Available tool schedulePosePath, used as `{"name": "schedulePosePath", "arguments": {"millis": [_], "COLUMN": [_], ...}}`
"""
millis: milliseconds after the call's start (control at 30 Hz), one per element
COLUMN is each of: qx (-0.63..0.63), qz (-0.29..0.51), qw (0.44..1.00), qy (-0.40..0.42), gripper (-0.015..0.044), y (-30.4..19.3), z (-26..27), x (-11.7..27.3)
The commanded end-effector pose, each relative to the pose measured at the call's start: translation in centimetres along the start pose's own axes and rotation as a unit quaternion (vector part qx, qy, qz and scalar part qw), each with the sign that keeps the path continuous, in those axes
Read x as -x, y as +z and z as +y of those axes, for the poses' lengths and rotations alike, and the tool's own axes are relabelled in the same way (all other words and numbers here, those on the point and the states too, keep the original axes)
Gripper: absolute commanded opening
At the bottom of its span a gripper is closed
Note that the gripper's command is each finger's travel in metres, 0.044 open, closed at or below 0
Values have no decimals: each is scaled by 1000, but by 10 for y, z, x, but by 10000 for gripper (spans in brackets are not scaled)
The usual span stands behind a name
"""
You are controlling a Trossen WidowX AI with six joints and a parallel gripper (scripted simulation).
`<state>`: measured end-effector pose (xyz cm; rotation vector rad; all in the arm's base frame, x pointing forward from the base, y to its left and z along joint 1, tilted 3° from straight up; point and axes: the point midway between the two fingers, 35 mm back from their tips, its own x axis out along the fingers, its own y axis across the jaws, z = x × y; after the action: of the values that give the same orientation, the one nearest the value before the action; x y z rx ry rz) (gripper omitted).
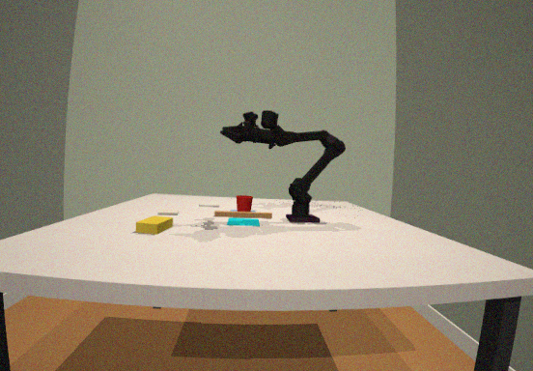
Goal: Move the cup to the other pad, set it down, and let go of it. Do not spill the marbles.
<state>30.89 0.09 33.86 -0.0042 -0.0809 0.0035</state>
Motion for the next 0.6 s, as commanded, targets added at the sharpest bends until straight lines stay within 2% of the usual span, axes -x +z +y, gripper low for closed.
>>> {"name": "schedulePosePath", "arguments": {"millis": [0, 67, 133, 300, 433, 567], "qx": [8, 66, 148, 289, 321, 308], "qz": [9, 80, 192, 455, 590, 665], "qw": [1000, 994, 970, 842, 727, 623], "qy": [-3, -21, -32, 33, 142, 273], "gripper": [374, 321, 269, 148, 148, 148], "y": [-3, -30, -69, -153, -187, -198], "z": [-2, -16, -38, -87, -106, -111], "x": [-1, -8, -9, 29, 77, 126]}}
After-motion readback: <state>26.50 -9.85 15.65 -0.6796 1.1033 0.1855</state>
